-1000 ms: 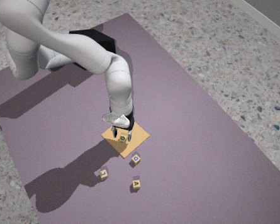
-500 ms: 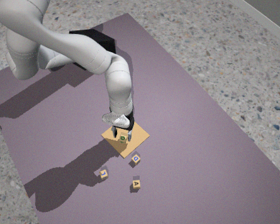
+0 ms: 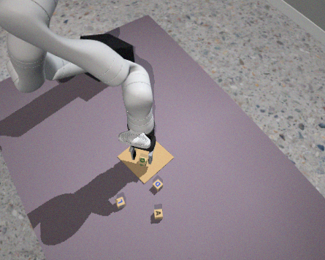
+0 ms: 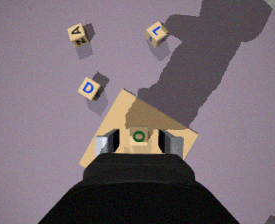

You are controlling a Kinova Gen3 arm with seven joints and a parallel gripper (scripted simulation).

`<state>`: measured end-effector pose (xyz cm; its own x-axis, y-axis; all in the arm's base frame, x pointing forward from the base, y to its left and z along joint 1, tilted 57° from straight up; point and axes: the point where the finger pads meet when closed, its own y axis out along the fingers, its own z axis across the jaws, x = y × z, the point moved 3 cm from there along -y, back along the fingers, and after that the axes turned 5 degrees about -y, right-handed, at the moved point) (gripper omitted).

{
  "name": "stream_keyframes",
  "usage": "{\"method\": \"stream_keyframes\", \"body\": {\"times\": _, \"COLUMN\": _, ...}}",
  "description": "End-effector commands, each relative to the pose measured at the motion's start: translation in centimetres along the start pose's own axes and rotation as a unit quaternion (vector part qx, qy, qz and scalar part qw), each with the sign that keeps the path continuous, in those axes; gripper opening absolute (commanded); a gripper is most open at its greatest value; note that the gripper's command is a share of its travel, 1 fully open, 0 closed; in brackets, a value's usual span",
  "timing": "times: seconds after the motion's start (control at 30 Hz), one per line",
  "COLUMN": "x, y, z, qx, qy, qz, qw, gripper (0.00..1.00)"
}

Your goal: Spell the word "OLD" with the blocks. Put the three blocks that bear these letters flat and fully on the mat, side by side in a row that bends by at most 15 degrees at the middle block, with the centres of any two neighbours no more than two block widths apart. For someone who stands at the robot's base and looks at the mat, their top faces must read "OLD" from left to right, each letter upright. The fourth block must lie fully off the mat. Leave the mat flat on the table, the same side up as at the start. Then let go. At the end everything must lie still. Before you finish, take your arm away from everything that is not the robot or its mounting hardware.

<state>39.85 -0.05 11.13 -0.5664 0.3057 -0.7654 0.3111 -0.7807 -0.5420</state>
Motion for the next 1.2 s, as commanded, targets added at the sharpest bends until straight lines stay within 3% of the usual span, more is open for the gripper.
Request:
{"method": "stream_keyframes", "body": {"times": 0.0, "x": 0.0, "y": 0.0, "z": 0.0, "qx": -0.001, "qy": 0.0, "qz": 0.0, "qw": 1.0, "gripper": 1.0}}
{"method": "stream_keyframes", "body": {"times": 0.83, "x": 0.0, "y": 3.0, "z": -0.1, "qx": -0.001, "qy": 0.0, "qz": 0.0, "qw": 1.0, "gripper": 1.0}}
{"method": "stream_keyframes", "body": {"times": 1.17, "x": 0.0, "y": 3.2, "z": -0.1, "qx": -0.001, "qy": 0.0, "qz": 0.0, "qw": 1.0, "gripper": 1.0}}
